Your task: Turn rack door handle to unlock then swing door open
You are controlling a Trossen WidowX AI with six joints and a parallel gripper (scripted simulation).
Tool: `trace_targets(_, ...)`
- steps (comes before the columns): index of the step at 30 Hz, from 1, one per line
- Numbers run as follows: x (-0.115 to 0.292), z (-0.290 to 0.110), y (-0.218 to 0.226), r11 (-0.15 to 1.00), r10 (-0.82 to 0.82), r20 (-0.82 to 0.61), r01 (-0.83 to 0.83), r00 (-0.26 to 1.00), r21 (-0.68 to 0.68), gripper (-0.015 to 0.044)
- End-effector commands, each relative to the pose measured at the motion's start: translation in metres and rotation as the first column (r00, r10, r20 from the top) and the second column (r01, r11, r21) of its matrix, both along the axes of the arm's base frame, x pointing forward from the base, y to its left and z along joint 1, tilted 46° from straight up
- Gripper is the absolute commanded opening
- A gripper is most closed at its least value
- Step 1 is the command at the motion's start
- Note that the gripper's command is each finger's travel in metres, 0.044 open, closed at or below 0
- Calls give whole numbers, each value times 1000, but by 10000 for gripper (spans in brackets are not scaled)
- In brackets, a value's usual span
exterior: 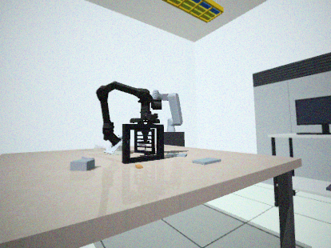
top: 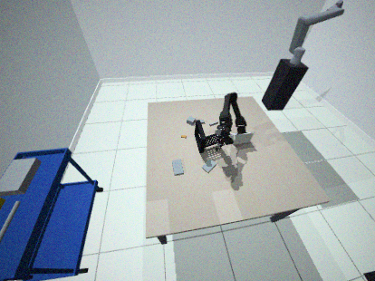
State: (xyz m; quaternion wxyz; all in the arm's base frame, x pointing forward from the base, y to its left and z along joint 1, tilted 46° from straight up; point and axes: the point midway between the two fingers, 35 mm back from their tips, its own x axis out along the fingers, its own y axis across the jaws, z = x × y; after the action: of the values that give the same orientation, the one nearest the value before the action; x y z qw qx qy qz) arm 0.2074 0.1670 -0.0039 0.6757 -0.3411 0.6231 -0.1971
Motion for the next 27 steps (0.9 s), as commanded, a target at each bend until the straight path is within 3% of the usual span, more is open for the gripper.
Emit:
trace_targets(1, 1, -6, 7, 998, -57, 54, 56, 997, 17, 18)
trace_targets(11, 4, -21, 23, 985, -168, 157, 162, 973, 52, 18)
trace_targets(24, 4, -21, 24, 985, -170, 159, 163, 973, 53, 18)
trace_targets(27, 4, -21, 24, 985, -170, 159, 163, 973, 53, 96)
